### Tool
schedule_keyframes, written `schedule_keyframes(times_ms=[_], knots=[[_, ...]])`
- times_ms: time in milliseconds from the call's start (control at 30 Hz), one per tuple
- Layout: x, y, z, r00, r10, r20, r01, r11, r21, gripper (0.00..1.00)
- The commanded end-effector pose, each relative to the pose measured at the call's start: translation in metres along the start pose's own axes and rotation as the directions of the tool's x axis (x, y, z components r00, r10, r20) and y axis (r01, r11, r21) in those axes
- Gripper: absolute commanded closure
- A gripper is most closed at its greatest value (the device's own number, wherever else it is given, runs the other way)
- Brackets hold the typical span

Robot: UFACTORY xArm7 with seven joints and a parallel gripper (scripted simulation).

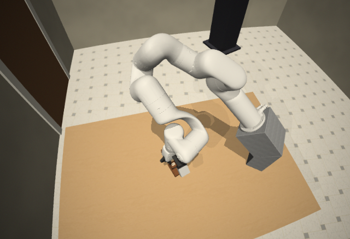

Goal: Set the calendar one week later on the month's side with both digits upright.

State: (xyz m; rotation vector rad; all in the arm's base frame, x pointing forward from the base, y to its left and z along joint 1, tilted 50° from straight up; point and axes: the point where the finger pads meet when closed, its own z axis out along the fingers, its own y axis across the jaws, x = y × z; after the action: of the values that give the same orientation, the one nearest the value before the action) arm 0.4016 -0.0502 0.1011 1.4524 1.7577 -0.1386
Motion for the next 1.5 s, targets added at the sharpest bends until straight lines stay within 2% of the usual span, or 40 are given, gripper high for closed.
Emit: schedule_keyframes(times_ms=[0, 867, 1467], knots=[[0.001, 0.001, -0.001, 1.000, -0.001, -0.001, 0.001, 1.000, -0.002, 0.51], [0.001, 0.001, 0.003, 1.000, -0.001, 0.000, 0.001, 1.000, -0.002, 0.51], [0.001, 0.002, 0.024, 1.000, -0.001, 0.000, 0.001, 1.000, -0.002, 0.51]])
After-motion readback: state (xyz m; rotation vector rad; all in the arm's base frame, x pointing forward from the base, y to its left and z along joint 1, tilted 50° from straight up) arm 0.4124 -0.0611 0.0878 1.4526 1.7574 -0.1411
